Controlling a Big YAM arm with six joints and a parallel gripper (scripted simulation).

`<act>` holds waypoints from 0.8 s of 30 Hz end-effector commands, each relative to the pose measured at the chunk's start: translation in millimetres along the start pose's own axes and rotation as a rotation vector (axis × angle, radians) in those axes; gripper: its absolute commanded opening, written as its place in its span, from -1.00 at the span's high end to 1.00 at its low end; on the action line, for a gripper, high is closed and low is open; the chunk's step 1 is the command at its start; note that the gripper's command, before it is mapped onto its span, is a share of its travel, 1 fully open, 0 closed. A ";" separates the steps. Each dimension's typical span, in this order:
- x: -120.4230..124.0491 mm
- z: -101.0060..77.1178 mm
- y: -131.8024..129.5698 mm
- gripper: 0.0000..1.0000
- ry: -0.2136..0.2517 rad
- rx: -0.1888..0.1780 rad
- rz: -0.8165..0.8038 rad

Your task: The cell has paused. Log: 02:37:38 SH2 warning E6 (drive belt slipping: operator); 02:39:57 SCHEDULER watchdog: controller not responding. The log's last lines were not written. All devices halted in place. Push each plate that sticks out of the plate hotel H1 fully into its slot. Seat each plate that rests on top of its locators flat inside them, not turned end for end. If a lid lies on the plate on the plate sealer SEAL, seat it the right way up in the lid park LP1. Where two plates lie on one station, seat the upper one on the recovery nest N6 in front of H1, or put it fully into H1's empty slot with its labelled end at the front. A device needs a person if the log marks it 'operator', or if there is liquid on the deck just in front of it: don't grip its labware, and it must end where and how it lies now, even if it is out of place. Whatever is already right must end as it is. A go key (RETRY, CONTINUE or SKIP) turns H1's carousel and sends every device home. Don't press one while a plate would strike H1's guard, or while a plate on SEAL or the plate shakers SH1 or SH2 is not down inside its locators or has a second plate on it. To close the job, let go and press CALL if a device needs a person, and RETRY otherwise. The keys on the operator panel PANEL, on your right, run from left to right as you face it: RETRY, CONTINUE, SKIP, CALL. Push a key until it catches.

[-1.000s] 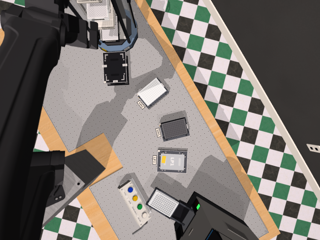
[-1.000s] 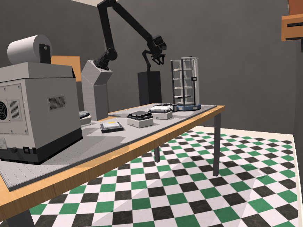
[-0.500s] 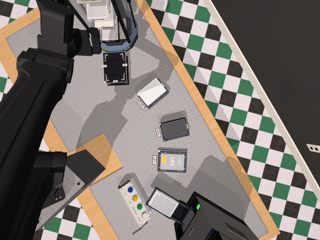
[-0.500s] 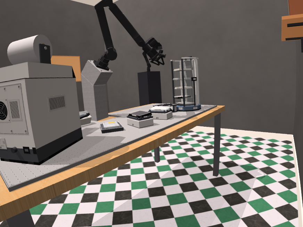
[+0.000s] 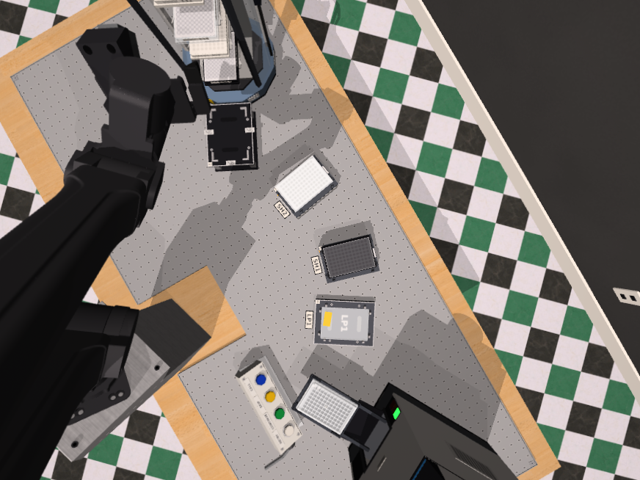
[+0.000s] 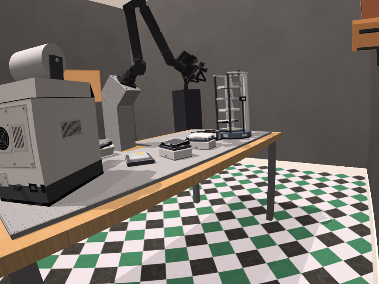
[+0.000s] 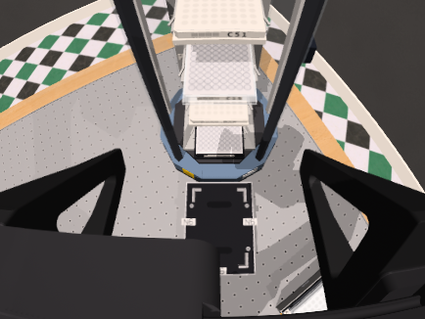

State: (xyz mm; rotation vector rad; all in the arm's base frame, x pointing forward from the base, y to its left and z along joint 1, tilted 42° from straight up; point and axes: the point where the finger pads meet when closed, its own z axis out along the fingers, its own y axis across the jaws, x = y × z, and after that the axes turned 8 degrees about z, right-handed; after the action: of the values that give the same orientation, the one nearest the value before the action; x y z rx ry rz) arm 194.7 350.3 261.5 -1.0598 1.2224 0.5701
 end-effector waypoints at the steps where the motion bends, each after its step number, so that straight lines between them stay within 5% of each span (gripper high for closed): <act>1: -24.8 7.2 -9.7 -1.00 -0.075 0.023 -0.033; 3: -39.3 3.0 -9.0 -1.00 -0.110 0.022 -0.034; 8: -20.8 3.4 -6.5 -1.00 -0.064 0.017 -0.022; 16: -28.8 6.2 -5.8 -1.00 -0.085 0.016 -0.033; 24: 4.7 10.7 -9.2 -1.00 -0.046 0.020 -0.033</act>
State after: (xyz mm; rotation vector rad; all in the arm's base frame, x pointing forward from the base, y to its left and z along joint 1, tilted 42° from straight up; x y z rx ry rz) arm 202.6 355.4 257.5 -1.0573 1.1919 0.5676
